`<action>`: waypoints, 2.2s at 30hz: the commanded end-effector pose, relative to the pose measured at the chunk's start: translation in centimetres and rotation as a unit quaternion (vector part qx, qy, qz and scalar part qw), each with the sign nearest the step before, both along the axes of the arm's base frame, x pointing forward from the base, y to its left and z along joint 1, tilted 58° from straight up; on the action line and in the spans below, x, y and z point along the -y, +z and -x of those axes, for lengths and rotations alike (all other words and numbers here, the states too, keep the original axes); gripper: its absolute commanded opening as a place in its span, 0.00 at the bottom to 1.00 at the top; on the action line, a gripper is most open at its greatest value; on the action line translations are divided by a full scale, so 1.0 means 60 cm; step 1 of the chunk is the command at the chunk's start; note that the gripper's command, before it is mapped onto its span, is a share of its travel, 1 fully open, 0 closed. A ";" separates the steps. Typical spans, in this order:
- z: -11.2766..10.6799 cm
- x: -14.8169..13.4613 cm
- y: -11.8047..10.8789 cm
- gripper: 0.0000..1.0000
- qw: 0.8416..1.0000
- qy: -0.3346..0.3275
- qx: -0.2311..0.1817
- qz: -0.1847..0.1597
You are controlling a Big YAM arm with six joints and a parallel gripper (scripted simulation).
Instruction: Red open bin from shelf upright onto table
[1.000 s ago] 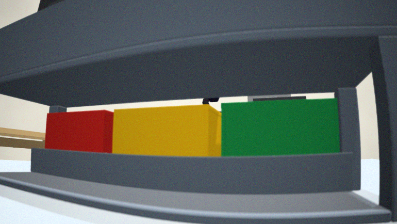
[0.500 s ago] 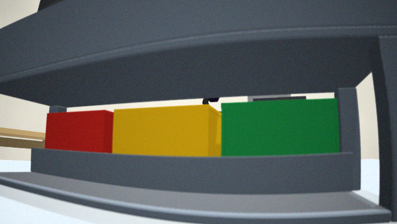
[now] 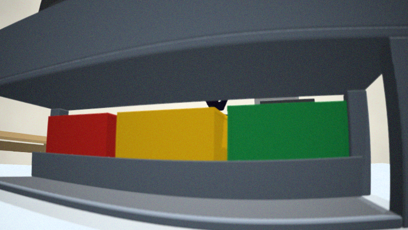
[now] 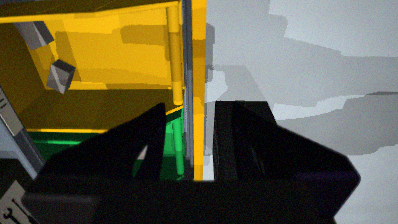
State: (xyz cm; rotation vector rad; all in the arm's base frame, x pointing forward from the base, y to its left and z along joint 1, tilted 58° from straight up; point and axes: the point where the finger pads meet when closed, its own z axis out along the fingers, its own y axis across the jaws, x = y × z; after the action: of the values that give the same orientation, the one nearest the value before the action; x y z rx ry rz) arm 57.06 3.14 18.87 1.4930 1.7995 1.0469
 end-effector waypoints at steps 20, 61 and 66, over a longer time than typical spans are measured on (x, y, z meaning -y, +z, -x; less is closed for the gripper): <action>-0.048 -0.021 -0.029 0.43 1.000 0.002 0.001 -0.003; -0.060 -0.020 -0.041 0.43 1.000 0.000 -0.003 -0.003; -0.060 -0.020 -0.041 0.43 1.000 0.000 -0.003 -0.003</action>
State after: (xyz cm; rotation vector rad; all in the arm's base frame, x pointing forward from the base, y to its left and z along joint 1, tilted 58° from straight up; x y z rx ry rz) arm 60.21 3.88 16.94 1.4943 1.8013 1.0461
